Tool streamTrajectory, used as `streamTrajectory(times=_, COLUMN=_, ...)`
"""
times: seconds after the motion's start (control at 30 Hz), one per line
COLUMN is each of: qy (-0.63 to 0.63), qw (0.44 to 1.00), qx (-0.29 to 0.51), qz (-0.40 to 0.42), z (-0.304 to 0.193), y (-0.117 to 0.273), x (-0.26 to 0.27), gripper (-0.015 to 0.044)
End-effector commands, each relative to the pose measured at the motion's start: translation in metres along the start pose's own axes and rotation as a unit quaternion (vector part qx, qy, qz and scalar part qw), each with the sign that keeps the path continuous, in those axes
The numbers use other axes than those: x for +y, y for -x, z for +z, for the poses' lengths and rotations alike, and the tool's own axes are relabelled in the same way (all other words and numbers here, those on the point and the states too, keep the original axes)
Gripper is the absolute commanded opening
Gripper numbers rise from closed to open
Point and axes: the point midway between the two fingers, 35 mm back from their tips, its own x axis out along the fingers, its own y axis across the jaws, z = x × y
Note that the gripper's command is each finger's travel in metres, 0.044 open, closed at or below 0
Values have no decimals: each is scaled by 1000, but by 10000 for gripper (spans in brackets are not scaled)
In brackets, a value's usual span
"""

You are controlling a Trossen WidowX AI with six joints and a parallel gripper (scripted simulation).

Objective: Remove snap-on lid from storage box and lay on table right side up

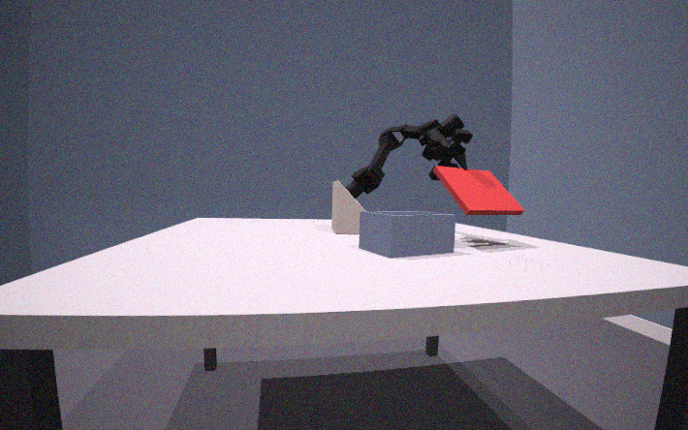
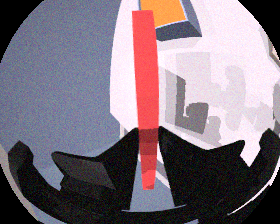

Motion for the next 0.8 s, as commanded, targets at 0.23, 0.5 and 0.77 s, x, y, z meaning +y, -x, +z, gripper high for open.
streamTrajectory(times=0.23, qy=0, qw=1000, qx=-4, qz=8, z=1, y=-5, x=-4, gripper=0)
streamTrajectory(times=0.5, qy=0, qw=1000, qx=-4, qz=8, z=1, y=-9, x=-9, gripper=0)
streamTrajectory(times=0.77, qy=0, qw=1000, qx=-3, qz=9, z=1, y=-13, x=-14, gripper=0)
